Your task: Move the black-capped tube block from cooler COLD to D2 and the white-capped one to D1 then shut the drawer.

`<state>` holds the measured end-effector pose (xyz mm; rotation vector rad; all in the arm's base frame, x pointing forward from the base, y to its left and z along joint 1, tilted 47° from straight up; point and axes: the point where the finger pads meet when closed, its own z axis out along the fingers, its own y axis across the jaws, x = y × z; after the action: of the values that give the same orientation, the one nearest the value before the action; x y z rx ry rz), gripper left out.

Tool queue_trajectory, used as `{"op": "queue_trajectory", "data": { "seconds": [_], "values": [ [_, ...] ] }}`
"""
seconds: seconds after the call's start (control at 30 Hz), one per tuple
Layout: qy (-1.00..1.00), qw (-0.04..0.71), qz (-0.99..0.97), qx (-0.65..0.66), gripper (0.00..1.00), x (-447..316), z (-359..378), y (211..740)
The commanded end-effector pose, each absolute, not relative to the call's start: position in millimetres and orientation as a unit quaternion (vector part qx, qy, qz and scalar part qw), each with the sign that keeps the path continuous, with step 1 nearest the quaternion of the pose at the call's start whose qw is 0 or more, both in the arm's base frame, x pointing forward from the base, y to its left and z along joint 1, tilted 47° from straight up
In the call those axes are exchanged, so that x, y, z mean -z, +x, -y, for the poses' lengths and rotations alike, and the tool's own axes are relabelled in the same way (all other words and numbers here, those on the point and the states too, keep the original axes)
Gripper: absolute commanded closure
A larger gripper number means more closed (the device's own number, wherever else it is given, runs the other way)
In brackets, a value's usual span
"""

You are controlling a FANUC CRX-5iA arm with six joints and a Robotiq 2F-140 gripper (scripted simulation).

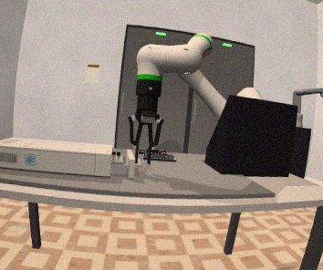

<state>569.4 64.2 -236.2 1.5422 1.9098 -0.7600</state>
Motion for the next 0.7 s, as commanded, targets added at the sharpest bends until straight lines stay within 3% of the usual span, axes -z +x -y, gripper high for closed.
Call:
{"op": "queue_trajectory", "data": {
  "seconds": [0.0, 0.67],
  "values": [
    [0.576, 0.283, -0.713, 0.283, 0.66, 235.4, -65.2, 568.1],
    [0.576, 0.282, -0.713, 0.283, 0.66, 233.6, -60.9, 544.5]
  ]
}}
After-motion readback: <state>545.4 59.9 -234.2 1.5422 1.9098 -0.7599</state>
